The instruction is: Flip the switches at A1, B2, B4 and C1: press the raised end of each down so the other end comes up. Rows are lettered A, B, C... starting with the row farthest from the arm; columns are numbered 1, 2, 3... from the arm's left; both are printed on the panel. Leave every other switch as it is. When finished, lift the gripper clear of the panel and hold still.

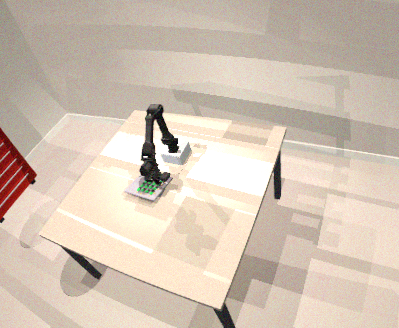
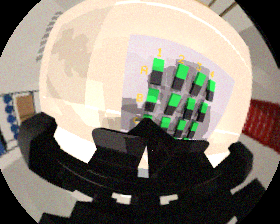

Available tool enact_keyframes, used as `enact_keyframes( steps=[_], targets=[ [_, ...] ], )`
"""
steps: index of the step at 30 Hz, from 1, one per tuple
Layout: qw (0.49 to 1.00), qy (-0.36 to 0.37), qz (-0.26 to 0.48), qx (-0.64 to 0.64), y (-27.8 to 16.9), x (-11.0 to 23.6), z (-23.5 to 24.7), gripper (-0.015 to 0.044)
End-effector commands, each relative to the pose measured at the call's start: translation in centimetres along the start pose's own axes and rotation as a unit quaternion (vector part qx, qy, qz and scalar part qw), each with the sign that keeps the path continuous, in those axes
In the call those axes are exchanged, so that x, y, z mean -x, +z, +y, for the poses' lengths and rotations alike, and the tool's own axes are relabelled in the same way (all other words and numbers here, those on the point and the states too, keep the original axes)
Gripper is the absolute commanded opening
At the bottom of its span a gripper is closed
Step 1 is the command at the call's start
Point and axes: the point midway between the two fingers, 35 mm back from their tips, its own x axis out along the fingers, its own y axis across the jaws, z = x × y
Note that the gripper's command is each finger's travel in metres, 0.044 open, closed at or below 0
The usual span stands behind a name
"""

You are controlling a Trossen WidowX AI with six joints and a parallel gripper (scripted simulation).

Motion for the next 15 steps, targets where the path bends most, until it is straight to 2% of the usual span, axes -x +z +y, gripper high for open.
enact_keyframes(
  steps=[1,11,15],
  targets=[
    [1.0,-0.002,-0.001,-0.002,0.0,-0.1,-0.1,0.0],
    [1.0,0.0,0.0,0.0,0.0,0.1,0.0,0.0],
    [1.0,-0.001,-0.011,-0.002,-0.1,5.2,0.0,0.0]
  ],
)
